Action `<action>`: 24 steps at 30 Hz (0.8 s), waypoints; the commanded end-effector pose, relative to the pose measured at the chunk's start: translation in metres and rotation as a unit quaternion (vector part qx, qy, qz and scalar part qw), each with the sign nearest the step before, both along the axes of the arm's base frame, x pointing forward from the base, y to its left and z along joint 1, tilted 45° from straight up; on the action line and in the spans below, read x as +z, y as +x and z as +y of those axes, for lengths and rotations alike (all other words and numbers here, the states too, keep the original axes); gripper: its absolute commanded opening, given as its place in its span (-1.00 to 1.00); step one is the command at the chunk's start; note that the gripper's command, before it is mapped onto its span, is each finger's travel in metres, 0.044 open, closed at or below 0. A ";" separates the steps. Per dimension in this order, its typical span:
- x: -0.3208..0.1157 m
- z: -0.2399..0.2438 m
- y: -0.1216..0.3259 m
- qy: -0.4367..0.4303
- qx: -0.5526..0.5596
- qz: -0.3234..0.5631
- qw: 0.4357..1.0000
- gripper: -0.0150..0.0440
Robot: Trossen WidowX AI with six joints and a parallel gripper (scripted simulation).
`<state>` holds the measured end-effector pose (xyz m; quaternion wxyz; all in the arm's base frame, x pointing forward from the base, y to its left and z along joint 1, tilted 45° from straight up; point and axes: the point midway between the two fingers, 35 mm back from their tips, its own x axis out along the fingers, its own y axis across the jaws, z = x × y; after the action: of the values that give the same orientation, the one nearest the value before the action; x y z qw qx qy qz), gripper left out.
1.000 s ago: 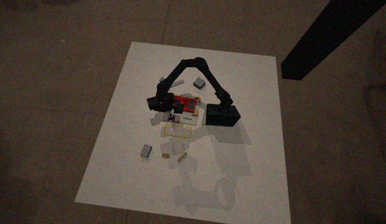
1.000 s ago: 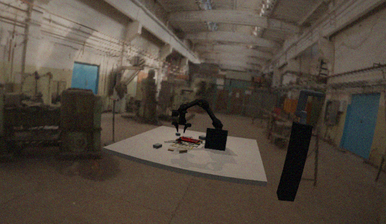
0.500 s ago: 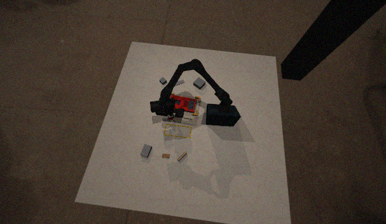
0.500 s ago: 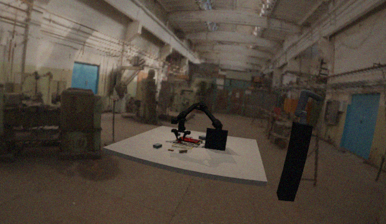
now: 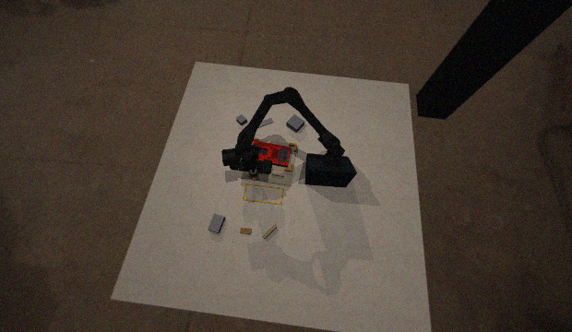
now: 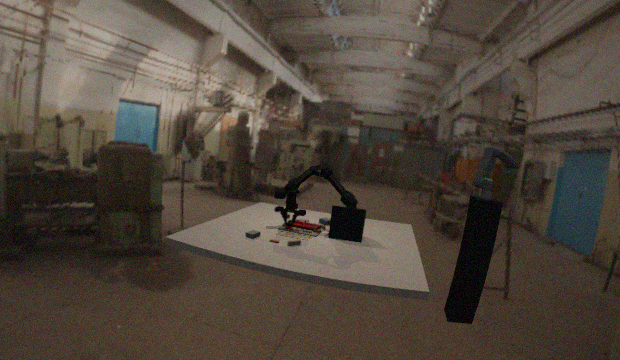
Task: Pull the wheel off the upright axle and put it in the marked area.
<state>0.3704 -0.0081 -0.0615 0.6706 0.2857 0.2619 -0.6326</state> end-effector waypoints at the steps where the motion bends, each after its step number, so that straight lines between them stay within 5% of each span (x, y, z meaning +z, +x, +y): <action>1: 0.000 0.000 -0.001 0.000 -0.001 0.001 1.000 0.07; 8: 0.001 0.001 -0.001 0.000 -0.001 0.001 1.000 -0.49; 24: 0.005 0.005 -0.001 0.000 0.000 0.000 1.000 -0.49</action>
<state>0.3708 -0.0065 -0.0586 0.6703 0.2868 0.2604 -0.6330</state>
